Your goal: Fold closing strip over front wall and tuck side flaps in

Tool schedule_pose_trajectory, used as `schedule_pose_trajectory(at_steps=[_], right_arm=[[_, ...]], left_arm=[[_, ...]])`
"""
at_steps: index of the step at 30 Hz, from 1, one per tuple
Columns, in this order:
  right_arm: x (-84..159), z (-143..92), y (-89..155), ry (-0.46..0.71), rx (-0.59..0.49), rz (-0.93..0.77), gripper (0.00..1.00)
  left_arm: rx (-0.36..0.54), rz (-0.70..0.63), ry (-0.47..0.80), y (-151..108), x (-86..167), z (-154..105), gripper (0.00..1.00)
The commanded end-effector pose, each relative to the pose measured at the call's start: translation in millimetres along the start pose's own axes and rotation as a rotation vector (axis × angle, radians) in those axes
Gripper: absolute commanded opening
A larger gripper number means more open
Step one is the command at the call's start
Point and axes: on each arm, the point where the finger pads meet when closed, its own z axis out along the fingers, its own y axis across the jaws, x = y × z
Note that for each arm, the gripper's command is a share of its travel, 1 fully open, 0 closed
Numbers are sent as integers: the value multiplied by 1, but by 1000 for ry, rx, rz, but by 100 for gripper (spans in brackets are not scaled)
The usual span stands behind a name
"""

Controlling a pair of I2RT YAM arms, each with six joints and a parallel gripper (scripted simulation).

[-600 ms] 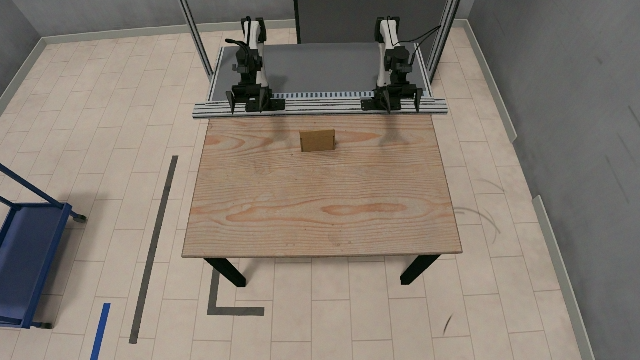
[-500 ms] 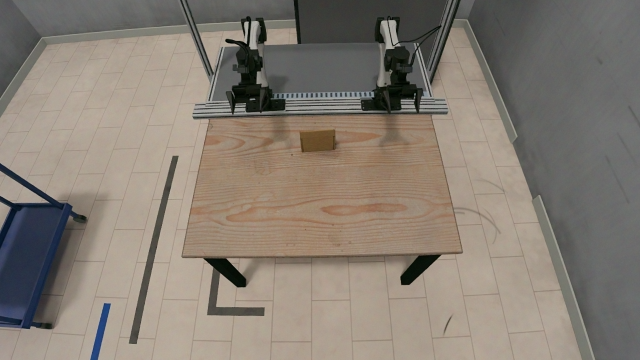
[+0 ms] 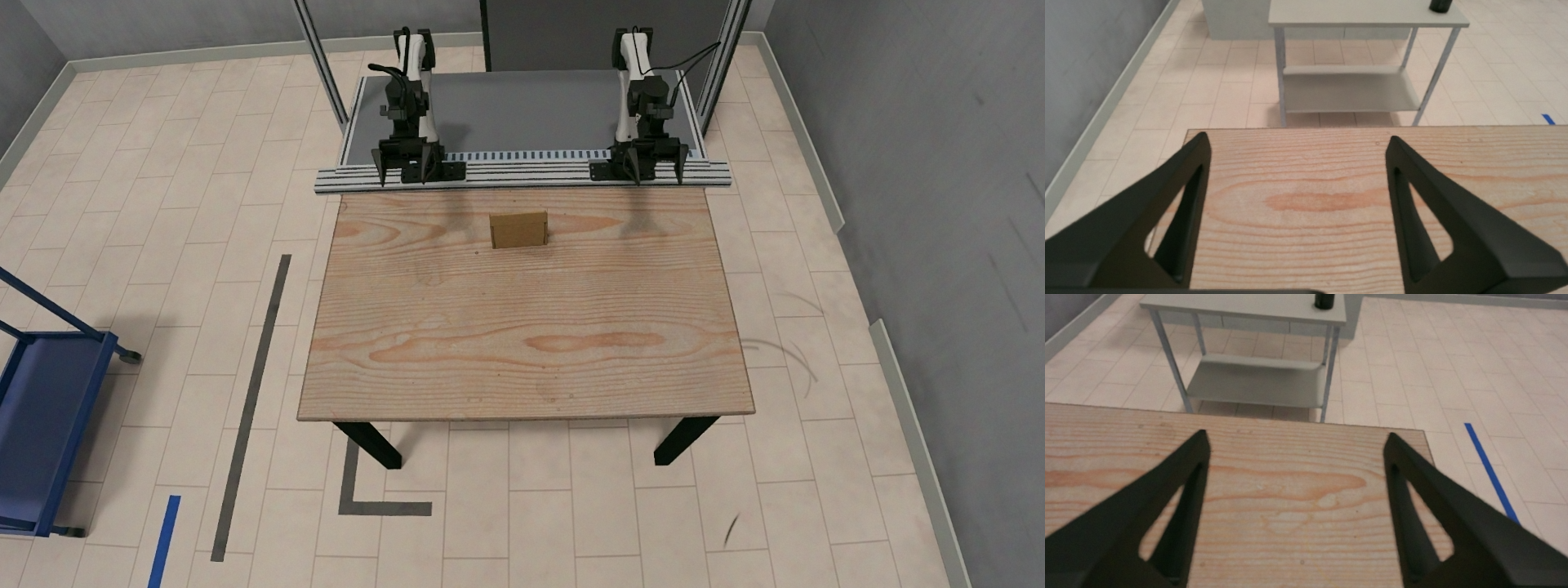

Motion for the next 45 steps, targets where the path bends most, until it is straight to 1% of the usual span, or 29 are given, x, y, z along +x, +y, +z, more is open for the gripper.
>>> schedule_pose_trajectory(at_steps=[1,5,6,9,14,16,27,28,31,33,35,37,39,40,41,42,43,44,45], right_arm=[[-7,-12,2,25,7,10,80],[18,-21,8,160,10,15,80],[29,-20,10,209,11,15,80],[51,-25,15,321,13,17,80],[80,-39,22,483,16,22,80],[80,-39,22,483,16,22,80],[146,-68,39,852,19,35,80],[152,-70,42,887,12,39,80],[170,-78,47,989,10,44,80],[170,-78,47,989,10,44,80],[181,-83,51,1053,11,47,80],[195,-89,53,1124,14,49,80],[215,-99,55,1216,20,46,80],[222,-102,57,1253,21,46,80],[230,-106,58,1292,23,46,80],[221,-100,60,1287,19,57,80],[226,-99,64,1326,19,55,80],[229,-96,67,1360,20,56,80],[233,-94,70,1394,21,57,80]], left_arm=[[-5,-9,22,-5,-8,-13,1],[-2,-13,157,-14,15,-23,1],[-2,-12,212,-17,28,-20,1],[-1,-13,318,-25,46,-27,1],[2,-17,481,-37,73,-42,1],[2,-17,481,-37,73,-42,1],[8,-23,849,-65,135,-72,1],[21,-30,886,-69,141,-75,1],[25,-33,988,-77,158,-84,1],[25,-33,988,-77,158,-84,1],[25,-35,1055,-82,169,-89,1],[26,-36,1123,-87,181,-95,1],[26,-37,1192,-92,192,-101,1],[22,-32,1244,-93,204,-107,1],[21,-31,1280,-96,210,-110,1],[23,-34,1308,-99,214,-112,1],[24,-36,1337,-101,218,-114,1],[28,-43,1355,-103,215,-112,1],[16,-52,1393,-99,217,-112,1]])
